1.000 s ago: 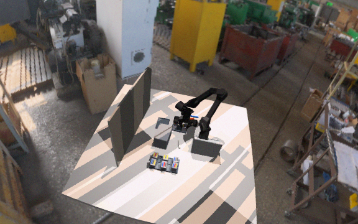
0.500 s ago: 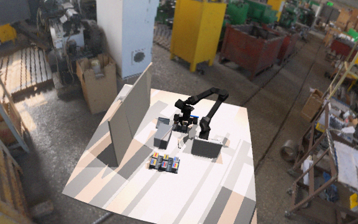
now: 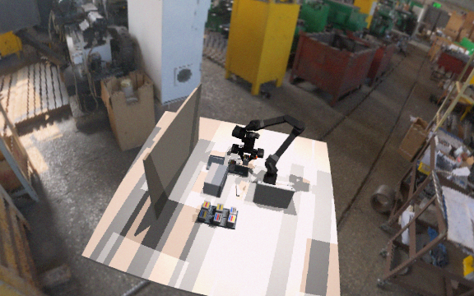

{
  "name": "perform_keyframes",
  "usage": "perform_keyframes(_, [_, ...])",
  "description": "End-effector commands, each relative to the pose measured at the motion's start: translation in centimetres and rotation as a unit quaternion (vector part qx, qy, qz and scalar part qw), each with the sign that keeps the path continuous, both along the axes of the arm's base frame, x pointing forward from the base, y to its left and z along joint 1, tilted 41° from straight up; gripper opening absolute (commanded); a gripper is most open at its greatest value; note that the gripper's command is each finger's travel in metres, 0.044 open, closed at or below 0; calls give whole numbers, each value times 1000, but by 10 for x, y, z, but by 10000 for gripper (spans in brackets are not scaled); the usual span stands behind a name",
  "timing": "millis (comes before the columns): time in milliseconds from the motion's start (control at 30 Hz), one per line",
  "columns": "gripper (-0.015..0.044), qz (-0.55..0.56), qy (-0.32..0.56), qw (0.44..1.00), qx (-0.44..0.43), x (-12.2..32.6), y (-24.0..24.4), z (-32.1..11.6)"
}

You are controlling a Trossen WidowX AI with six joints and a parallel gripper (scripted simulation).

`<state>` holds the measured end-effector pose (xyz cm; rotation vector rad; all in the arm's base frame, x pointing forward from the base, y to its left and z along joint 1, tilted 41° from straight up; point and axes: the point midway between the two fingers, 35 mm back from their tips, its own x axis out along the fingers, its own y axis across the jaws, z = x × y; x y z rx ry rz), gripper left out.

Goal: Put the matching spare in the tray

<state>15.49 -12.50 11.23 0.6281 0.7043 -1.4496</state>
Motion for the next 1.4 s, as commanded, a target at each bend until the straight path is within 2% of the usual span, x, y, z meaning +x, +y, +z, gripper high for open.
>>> perform_keyframes(0, [0,0,0,1000,0,0,0,0])
perform_keyframes(833, [0,-3,1,1000,-2,-8,53,54])
perform_keyframes(1367, [0,-5,-2,1000,6,57,51,71])
